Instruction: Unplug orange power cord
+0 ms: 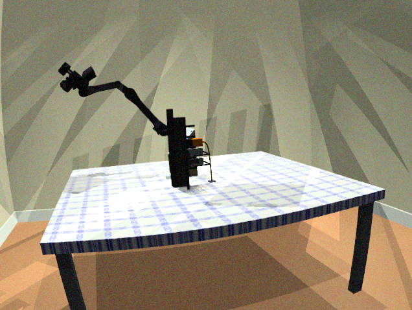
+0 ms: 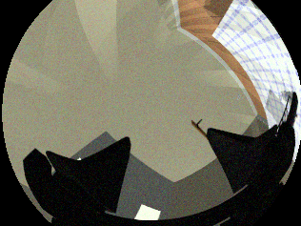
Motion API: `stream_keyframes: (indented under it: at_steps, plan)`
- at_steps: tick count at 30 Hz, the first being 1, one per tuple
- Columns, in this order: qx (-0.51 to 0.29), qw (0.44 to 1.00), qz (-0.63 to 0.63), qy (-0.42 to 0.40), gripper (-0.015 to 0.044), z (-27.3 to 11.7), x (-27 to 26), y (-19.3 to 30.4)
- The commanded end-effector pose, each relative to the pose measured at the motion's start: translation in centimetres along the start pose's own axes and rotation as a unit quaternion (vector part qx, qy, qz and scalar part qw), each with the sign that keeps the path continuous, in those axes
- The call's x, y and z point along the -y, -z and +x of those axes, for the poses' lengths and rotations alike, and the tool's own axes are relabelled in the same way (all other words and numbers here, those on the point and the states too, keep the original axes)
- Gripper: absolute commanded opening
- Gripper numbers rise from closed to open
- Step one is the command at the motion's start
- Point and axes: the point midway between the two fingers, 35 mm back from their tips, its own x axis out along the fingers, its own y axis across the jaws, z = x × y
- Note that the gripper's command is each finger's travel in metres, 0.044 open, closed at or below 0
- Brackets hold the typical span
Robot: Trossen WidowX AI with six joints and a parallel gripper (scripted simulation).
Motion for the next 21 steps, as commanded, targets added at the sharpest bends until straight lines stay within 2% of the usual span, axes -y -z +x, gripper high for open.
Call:
stream_keyframes:
  at_steps: [1, 9, 21]
  plan:
    - [-0.001, 1.0, 0.003, -0.001, 0.0374, 0.0, 0.0, 0.0]
    - [-0.04, 0.989, 0.134, -0.045, 0.0164, 0.5, -0.6, -2.1]
    - [-0.092, 0.934, 0.333, -0.093, 0.016, 2.1, -0.6, -5.8]
